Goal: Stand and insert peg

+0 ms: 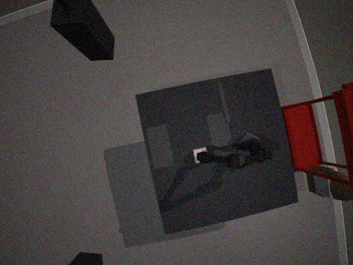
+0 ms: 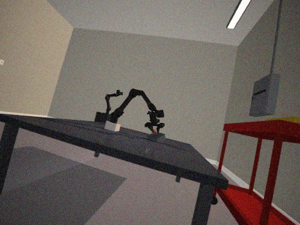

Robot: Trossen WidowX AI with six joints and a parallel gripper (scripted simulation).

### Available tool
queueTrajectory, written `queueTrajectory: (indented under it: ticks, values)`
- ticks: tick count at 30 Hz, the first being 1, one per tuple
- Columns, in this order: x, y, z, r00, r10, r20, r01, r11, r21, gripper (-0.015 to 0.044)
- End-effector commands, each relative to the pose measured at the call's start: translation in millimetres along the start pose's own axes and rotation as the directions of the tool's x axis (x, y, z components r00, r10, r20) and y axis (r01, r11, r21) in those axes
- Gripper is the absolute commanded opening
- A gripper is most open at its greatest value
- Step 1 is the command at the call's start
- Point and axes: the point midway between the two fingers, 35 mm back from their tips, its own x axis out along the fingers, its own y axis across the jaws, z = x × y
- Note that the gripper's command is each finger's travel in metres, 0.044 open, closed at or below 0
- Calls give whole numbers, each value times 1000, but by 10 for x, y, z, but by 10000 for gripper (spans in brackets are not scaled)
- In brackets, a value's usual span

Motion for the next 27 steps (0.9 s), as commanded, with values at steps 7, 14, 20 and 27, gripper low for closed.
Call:
queueTrajectory:
  ticks: [7,14,20,27]
  values:
    - [-107,-14,-2,1000,1,-1,-1,1000,1,440]
    - [-281,-22,-13,1000,4,-3,-4,1000,3,440]
    - [-430,-26,-23,1000,7,-5,-7,1000,4,440]
    - [-604,-24,-35,1000,9,-6,-9,1000,6,440]
